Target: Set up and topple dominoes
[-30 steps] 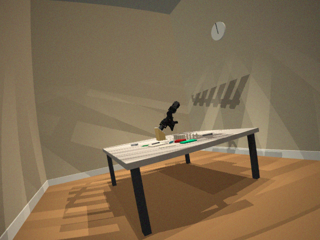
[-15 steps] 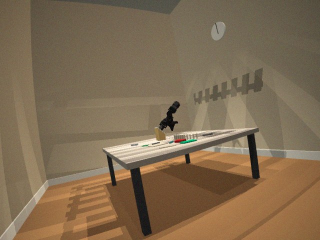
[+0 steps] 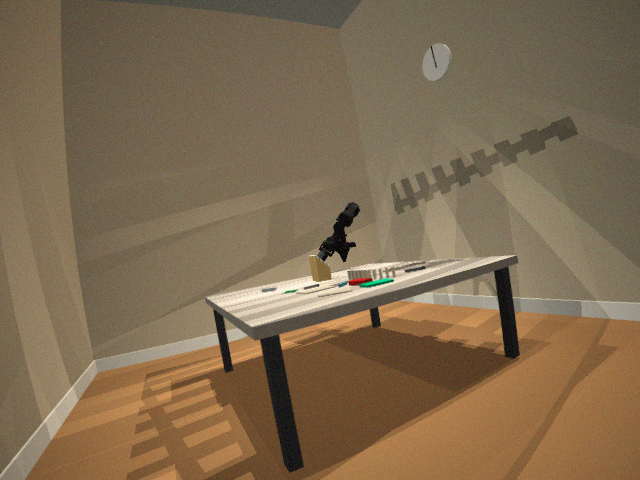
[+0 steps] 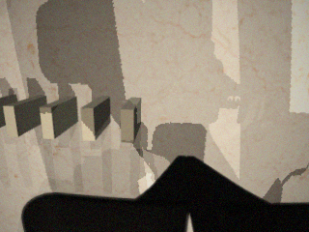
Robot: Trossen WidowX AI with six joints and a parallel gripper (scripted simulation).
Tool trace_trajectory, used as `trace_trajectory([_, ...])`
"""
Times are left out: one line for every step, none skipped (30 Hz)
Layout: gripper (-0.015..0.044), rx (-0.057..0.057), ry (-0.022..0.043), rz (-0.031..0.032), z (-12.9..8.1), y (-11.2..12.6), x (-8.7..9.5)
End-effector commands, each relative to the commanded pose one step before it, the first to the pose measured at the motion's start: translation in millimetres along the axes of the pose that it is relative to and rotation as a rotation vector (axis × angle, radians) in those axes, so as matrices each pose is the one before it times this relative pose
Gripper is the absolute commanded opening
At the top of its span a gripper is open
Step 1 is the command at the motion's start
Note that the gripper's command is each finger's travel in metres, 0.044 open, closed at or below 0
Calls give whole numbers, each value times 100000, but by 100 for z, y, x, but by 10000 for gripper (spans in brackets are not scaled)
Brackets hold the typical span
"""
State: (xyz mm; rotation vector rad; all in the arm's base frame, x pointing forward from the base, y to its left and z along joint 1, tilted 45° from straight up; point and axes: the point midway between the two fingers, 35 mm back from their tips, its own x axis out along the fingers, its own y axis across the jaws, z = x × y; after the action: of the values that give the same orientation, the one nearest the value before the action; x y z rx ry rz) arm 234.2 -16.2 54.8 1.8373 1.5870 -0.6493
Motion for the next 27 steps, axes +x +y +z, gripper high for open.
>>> trace_trajectory([0, 447, 308, 413, -51, 63, -6])
trace_trajectory([0, 0, 0, 0, 0, 0, 0])
trace_trajectory([0, 0, 0, 0, 0, 0, 0])
trace_trajectory([0, 0, 0, 0, 0, 0, 0])
trace_trajectory([0, 0, 0, 0, 0, 0, 0])
trace_trajectory([0, 0, 0, 0, 0, 0, 0])
trace_trajectory([0, 0, 0, 0, 0, 0, 0])
trace_trajectory([0, 7, -74, -4, 44, 37, 280])
trace_trajectory([0, 17, -186, -4, 114, 97, 837])
trace_trajectory([0, 14, -191, 13, 132, 109, 1384])
trace_trajectory([0, -2, -33, 35, 67, 41, 1641])
trace_trajectory([0, -16, 183, 36, -25, -61, 1603])
trace_trajectory([0, -19, 314, 15, -84, -130, 1294])
trace_trajectory([0, -12, 258, -2, -75, -113, 758])
trace_trajectory([0, -4, 97, -3, -29, -43, 249])
trace_trajectory([0, 0, 0, 0, 0, 0, 0])
trace_trajectory([0, 0, 0, 0, 0, 0, 0])
trace_trajectory([0, 0, 0, 0, 0, 0, 0])
trace_trajectory([0, 0, 0, 0, 0, 0, 0])
trace_trajectory([0, 0, 0, 0, 0, 0, 0])
trace_trajectory([0, -1, 0, 1, 0, 27, -1])
trace_trajectory([0, -4, -1, 4, 1, 82, -4])
trace_trajectory([0, -6, -2, 6, 1, 136, -6])
trace_trajectory([0, -7, -2, 7, 1, 166, -7])
trace_trajectory([0, -7, -2, 7, 1, 166, -7])
trace_trajectory([0, -7, -2, 7, 1, 166, -7])
trace_trajectory([0, -7, -1, 7, 1, 165, -6])
